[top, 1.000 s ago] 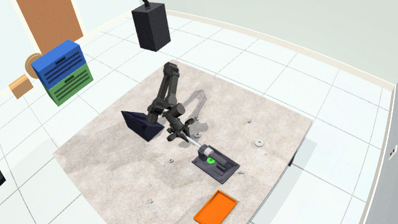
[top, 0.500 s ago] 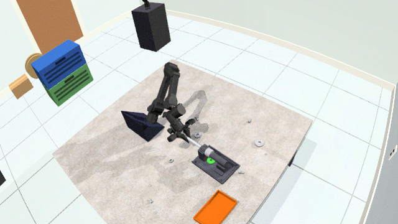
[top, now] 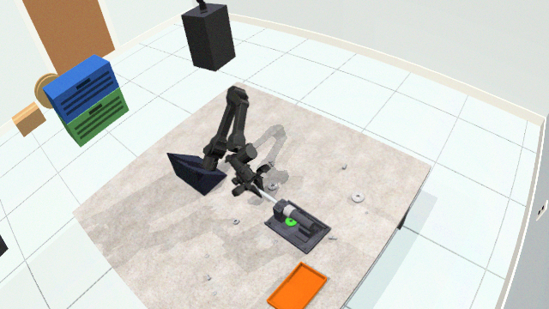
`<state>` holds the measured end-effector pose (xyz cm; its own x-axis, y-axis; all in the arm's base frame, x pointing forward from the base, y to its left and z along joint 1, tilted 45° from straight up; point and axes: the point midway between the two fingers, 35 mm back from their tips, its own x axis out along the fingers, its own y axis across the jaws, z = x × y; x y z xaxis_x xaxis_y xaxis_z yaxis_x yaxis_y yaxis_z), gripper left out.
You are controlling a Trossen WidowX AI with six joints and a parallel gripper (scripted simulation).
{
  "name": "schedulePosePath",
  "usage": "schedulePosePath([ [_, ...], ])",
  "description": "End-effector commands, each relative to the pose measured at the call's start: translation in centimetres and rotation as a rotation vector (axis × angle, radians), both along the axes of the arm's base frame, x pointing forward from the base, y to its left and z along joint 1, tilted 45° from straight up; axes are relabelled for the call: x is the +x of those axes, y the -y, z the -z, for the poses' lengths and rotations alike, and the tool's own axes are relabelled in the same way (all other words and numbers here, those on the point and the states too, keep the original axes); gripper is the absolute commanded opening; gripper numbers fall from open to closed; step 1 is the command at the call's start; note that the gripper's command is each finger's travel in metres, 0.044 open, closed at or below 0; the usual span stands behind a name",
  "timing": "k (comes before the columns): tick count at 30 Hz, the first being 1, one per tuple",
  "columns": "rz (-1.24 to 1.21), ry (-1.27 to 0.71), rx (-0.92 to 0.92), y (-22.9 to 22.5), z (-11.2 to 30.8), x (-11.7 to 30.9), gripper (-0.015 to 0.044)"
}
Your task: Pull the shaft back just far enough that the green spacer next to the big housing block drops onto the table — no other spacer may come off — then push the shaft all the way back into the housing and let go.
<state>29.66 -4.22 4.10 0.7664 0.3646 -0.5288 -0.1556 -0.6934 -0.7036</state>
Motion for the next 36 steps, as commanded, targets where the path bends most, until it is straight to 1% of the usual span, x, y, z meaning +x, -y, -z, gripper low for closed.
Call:
schedulePosePath([
  [1,0.005,0.006,-0.004,0.2,-0.2,0.4,0.0000],
  [36,0.005,0.007,-0.004,0.5,-0.2,1.7,0.0000],
])
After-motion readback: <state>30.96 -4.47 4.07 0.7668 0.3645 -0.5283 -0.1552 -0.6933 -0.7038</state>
